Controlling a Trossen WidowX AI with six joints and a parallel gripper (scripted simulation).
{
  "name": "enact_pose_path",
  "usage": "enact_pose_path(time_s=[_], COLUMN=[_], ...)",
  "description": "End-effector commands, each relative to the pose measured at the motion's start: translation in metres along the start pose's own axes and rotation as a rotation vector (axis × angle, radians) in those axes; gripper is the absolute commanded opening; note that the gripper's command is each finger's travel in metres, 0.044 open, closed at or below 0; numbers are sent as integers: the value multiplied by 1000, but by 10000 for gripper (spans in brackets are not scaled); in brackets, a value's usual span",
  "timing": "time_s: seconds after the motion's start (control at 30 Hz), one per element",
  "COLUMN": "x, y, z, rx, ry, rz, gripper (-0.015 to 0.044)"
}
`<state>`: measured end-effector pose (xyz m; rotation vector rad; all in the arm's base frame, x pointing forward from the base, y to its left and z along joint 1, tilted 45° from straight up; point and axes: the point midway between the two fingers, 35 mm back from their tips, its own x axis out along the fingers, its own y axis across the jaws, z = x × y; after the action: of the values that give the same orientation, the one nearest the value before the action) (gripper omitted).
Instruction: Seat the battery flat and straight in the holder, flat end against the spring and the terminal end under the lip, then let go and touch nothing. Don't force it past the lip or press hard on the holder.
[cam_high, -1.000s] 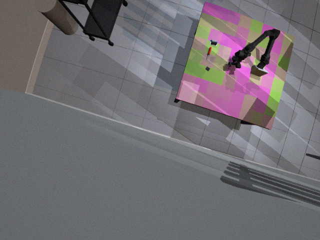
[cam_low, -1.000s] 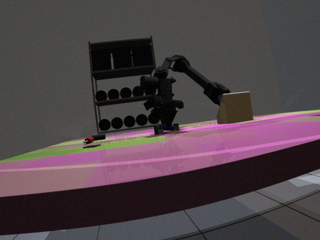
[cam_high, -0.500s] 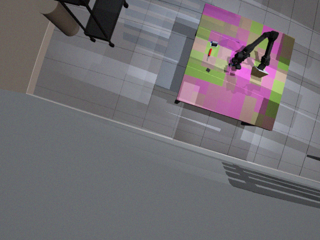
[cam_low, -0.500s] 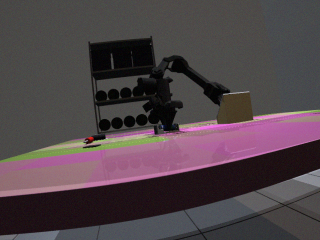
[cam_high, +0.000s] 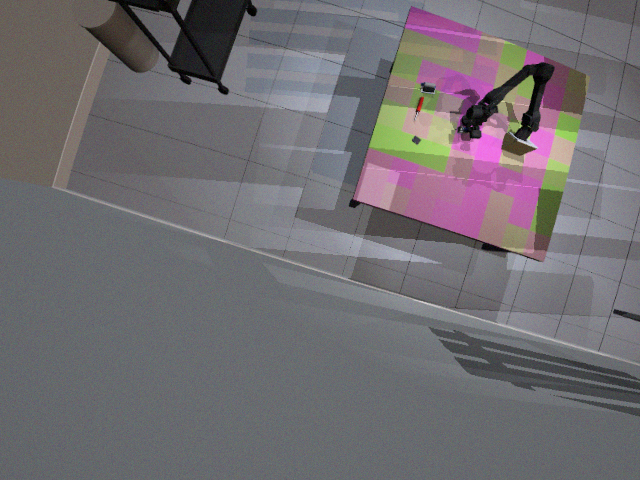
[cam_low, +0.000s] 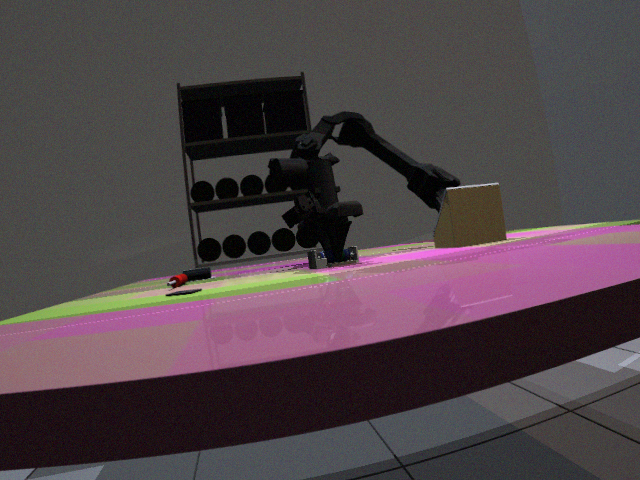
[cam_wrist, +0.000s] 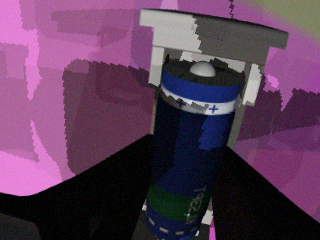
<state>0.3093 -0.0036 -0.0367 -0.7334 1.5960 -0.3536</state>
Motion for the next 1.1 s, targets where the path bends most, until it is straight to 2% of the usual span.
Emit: enact_pose_path(time_s=[0.0,1.07], x=[1,1], y=[-1,-1], z=[-1,12], rx=[-3,-2], ry=[21,39], rz=[-2,0], gripper=[84,84])
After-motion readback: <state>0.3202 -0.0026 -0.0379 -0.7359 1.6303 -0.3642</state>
